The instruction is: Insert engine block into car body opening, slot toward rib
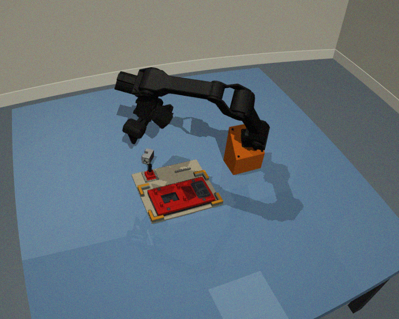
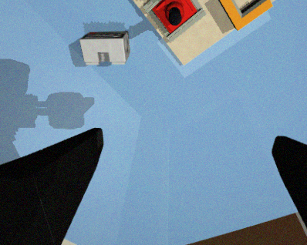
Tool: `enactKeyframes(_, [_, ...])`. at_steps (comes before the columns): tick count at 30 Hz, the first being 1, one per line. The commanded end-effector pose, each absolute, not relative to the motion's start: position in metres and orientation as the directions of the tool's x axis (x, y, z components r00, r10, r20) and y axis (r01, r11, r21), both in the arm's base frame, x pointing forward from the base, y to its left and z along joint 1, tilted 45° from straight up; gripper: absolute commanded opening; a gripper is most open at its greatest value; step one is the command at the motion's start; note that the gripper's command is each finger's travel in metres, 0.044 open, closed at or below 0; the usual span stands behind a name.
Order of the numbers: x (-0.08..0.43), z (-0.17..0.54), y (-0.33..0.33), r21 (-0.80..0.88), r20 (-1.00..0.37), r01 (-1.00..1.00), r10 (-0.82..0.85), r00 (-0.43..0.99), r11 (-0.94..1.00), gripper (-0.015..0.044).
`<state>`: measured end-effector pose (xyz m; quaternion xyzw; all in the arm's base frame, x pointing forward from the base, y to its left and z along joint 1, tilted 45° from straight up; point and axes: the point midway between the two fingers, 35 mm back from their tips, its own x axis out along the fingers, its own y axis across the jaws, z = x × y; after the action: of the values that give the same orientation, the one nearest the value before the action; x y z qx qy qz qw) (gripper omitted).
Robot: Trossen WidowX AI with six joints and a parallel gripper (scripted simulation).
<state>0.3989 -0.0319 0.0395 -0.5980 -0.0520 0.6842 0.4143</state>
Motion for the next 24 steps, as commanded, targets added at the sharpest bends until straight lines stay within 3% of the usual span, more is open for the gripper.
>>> enactKeyframes(1, [0.376,-0.009,-0.048,-0.532,-0.753,-0.551,0.657,-0.040,-0.643,0.0440])
enactKeyframes(6, [0.354,-0.050,-0.057,-0.515,-0.707,-0.584,0.696,-0.124,-0.627,0.0440])
enactKeyframes(24, [0.348,-0.109,0.003,-0.568,-0.712,-0.483,0.692,-0.118,-0.667,0.0440])
